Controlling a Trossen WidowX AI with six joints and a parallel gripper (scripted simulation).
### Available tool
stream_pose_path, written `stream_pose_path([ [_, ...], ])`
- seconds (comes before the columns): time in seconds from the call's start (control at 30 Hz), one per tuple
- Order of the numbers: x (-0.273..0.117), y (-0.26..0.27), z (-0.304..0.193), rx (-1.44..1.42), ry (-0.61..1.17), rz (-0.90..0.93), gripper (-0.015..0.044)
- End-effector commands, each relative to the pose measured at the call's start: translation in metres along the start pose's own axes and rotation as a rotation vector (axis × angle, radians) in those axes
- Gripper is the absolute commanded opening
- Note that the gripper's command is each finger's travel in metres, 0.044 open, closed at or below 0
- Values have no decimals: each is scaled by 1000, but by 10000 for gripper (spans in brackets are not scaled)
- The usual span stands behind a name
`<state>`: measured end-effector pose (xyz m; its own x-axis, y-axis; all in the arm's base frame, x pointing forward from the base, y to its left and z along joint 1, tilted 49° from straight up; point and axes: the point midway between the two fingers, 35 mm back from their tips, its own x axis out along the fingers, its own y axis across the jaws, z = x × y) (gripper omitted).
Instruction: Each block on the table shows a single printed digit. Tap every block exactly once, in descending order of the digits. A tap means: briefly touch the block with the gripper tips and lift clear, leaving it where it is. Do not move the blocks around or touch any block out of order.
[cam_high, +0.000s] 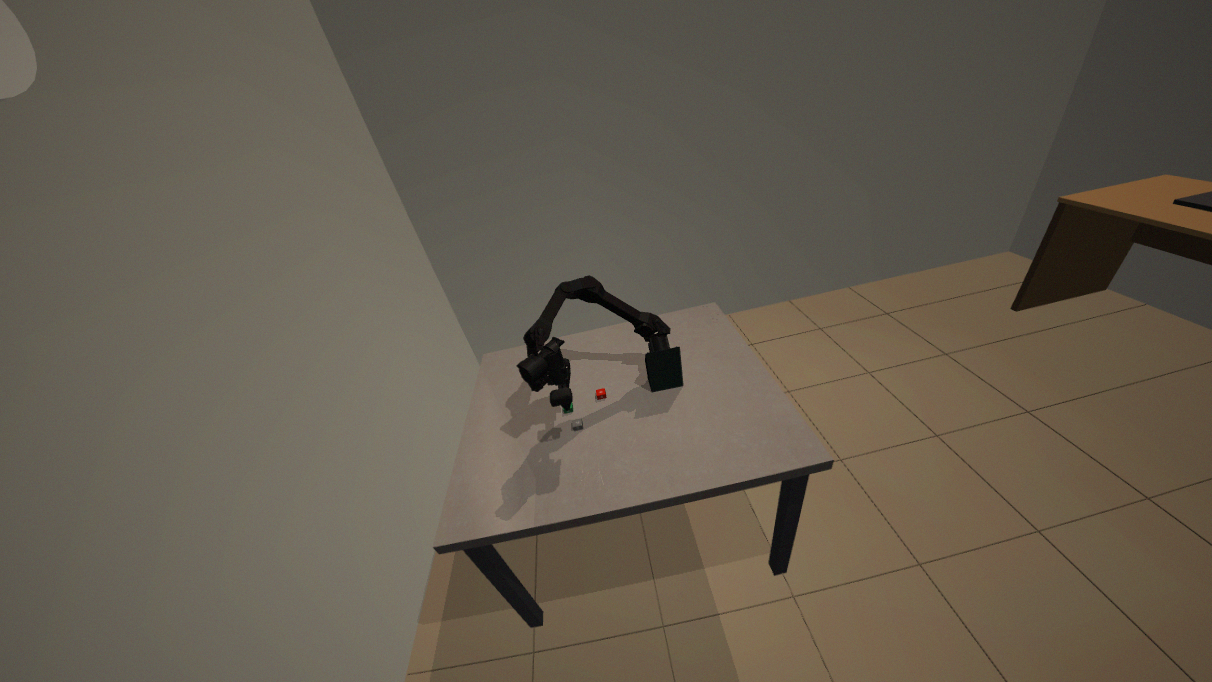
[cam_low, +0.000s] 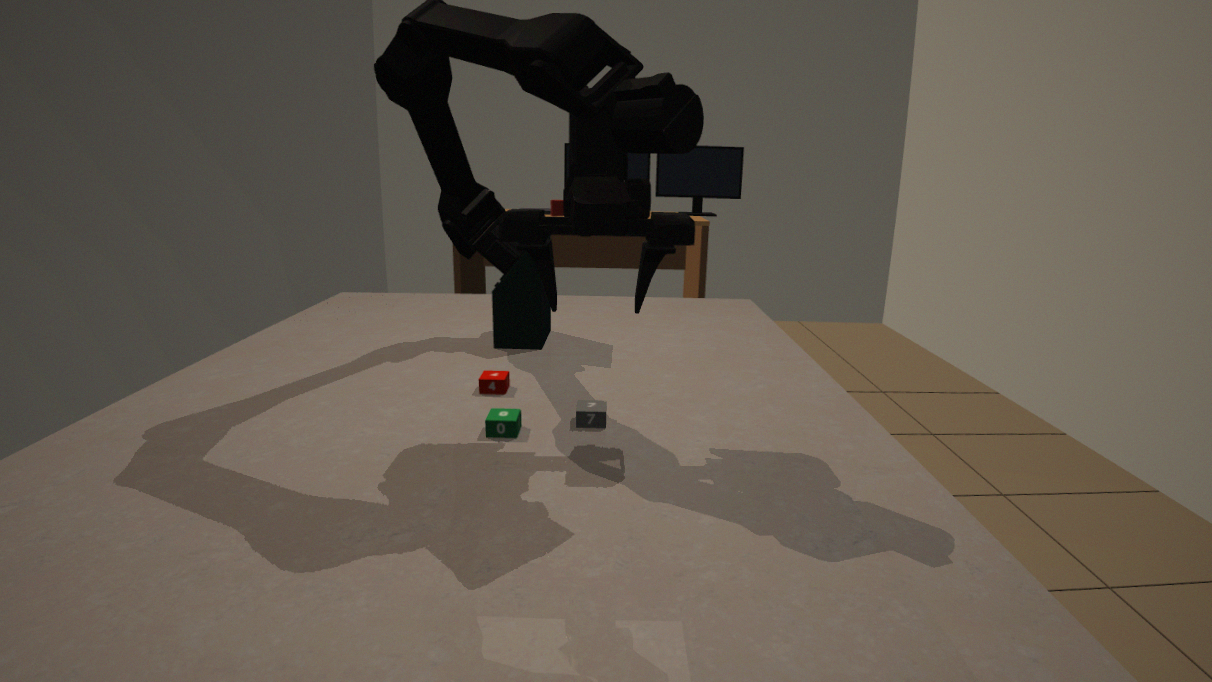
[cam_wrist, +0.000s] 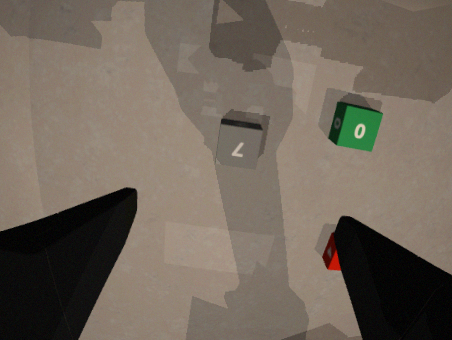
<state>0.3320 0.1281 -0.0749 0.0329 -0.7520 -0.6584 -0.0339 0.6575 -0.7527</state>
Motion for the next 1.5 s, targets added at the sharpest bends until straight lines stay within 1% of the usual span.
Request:
stream_pose_path([
  [0.0,-1,1,0,7,2,4,400],
  [0.23,-1,-2,1,7,2,4,400],
  [0.3,-1,-24,9,6,1,5,400],
  [0.4,0,-76,21,6,2,1,400],
  [0.47,0,-87,23,6,2,-1,400],
  [1.33,0,-87,23,6,2,-1,400],
  [1.4,0,-76,21,6,2,1,400],
  [1.47,-1,-43,14,6,1,4,400],
])
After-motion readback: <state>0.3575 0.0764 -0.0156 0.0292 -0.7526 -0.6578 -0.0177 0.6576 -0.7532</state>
